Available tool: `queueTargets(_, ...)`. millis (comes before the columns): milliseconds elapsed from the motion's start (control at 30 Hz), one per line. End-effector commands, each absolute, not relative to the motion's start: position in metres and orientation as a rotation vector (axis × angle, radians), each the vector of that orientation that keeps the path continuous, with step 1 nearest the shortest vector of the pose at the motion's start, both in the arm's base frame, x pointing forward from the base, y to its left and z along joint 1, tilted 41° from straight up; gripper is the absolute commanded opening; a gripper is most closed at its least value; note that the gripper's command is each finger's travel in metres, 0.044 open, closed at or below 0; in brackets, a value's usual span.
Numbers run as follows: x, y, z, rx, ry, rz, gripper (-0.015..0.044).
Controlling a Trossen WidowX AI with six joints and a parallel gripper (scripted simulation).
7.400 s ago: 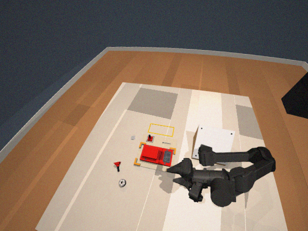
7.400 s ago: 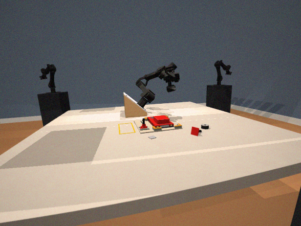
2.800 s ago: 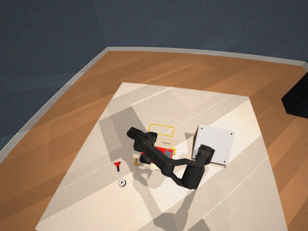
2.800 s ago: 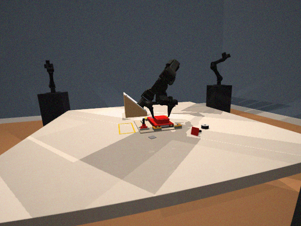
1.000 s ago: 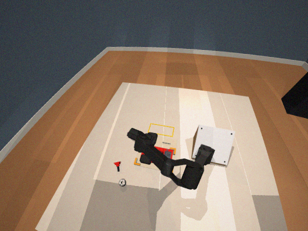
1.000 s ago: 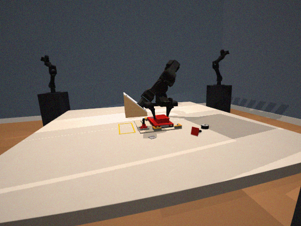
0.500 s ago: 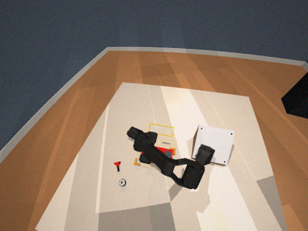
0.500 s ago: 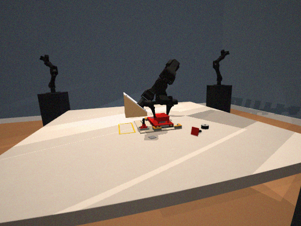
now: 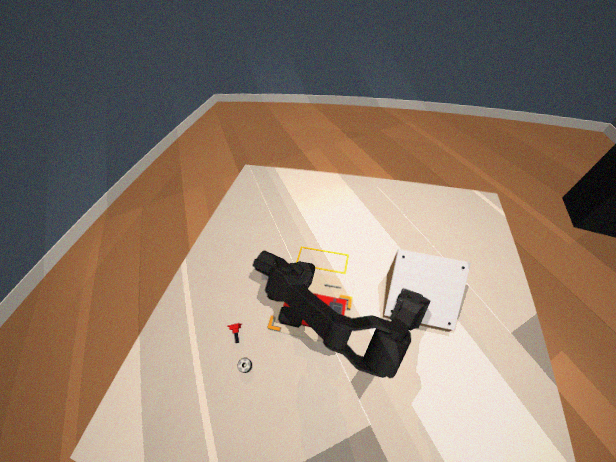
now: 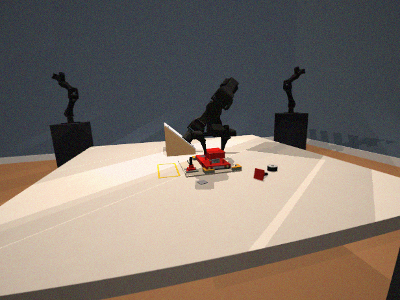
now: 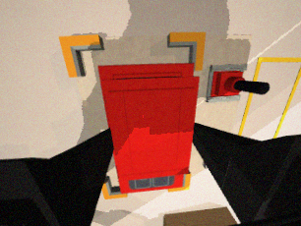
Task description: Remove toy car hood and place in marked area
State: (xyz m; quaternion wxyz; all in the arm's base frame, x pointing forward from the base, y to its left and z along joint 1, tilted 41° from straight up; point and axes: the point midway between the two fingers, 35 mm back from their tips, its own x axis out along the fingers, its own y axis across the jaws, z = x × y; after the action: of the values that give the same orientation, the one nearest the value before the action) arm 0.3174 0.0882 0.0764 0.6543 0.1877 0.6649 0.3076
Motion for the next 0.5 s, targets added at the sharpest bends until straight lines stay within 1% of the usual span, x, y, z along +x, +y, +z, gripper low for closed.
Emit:
queueTargets(0,0.319,0.085,0.079,0.417,1.504,0.697,0.0000)
queueTargets(367,0.322,0.058,0.110,0.416,1.505,0.696,0.0000)
queueTargets(467,0.322,0.061,0.106,0.425,1.506,0.694,0.0000)
